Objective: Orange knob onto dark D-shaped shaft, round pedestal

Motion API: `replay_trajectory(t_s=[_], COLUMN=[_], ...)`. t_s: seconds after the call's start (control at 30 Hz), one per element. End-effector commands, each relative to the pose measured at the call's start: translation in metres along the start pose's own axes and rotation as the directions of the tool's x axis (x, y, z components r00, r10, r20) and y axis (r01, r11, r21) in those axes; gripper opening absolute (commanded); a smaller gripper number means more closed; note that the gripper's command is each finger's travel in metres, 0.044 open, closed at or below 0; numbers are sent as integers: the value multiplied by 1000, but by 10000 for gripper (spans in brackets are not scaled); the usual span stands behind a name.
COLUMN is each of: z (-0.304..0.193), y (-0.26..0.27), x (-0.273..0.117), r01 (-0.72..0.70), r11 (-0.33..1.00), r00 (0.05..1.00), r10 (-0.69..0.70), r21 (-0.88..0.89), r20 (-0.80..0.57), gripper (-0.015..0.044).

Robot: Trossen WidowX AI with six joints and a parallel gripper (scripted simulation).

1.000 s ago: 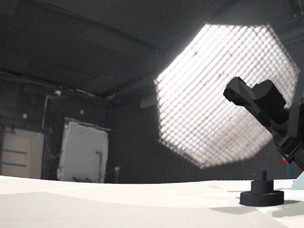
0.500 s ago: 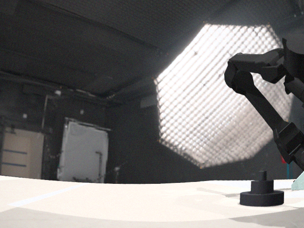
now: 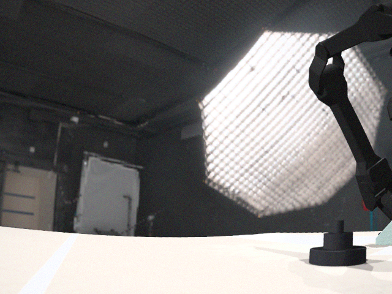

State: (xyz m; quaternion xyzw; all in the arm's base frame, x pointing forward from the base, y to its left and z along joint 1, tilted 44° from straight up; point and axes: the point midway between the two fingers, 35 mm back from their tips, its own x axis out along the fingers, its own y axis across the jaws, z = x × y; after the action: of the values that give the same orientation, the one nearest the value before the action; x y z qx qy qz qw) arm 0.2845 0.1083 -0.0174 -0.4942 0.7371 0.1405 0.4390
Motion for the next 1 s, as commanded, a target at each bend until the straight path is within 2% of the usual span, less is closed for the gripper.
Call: replay_trajectory(t_s=[0.0, 0.2, 0.27, 0.43, 0.6, 0.67, 0.97], z=[-2, -2, -2, -2, -2, -2, -2], y=[-4, -4, -3, -3, -2, -2, -2], x=[-10, -10, -10, -9, -8, -7, -7], r01=[55, 55, 58, 77, 81, 80, 80], r11=[998, 998, 997, 870, 567, 517, 517], r00=[997, 997, 997, 997, 997, 997, 997], r10=[-55, -55, -55, -55, -55, -55, -55], r21=[-4, -4, 56, 487, 819, 852, 852], r20=[-60, -60, -60, -60, -60, -60, -60], gripper=[440, 440, 440, 440, 440, 440, 440])
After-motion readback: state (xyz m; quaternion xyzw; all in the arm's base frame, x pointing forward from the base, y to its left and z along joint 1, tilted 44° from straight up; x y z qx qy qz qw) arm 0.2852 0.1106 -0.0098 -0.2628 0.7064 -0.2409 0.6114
